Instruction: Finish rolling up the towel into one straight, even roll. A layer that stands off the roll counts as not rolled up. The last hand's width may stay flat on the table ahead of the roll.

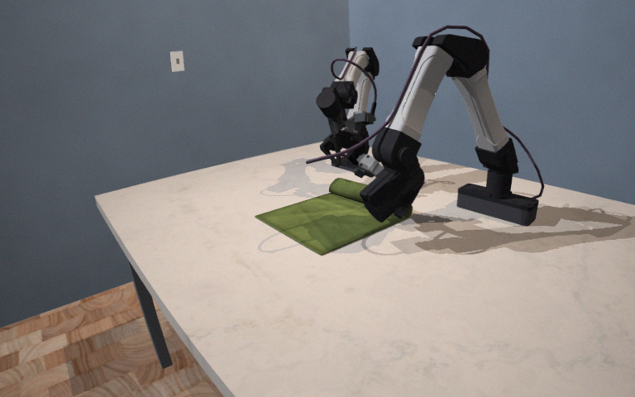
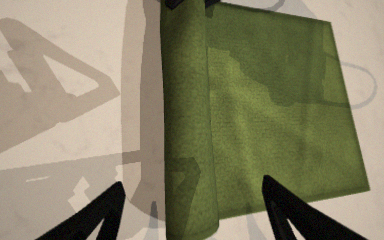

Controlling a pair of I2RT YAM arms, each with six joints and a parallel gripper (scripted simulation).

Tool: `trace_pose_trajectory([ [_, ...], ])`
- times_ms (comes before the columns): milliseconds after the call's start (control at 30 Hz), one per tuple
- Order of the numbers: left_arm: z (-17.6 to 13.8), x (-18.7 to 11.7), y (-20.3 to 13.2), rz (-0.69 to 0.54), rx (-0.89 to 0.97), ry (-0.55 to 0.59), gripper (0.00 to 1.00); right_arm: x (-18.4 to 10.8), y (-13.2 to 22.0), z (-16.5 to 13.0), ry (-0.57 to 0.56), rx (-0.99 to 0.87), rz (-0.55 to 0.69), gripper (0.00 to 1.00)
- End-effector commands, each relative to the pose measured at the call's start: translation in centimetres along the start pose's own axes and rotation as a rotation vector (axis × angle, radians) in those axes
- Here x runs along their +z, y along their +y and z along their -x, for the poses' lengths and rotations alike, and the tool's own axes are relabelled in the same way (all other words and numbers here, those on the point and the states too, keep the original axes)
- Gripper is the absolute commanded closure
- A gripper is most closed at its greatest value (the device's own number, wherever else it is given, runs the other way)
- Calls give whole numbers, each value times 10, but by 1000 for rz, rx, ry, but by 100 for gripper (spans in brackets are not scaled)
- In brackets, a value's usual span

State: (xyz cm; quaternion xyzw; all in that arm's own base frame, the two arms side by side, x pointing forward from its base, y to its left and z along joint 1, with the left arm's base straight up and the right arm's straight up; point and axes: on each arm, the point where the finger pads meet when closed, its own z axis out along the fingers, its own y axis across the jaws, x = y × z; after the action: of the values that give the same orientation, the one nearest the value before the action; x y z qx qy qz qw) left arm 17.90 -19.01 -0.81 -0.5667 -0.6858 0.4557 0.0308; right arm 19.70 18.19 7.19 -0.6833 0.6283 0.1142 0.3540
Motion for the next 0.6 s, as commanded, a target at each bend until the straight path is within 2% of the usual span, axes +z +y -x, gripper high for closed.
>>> trace_pose_trajectory([
  [0, -1, -1, -8, -59, -28, 4, 79, 2, -1, -2, -4, 1, -3, 2],
  [367, -6, 5, -1, -60, -29, 4, 79, 2, -16, -2, -12, -16, 11, 2],
  [567, -6, 6, 0, -60, -29, 4, 79, 10, -12, -9, -12, -16, 11, 2],
])
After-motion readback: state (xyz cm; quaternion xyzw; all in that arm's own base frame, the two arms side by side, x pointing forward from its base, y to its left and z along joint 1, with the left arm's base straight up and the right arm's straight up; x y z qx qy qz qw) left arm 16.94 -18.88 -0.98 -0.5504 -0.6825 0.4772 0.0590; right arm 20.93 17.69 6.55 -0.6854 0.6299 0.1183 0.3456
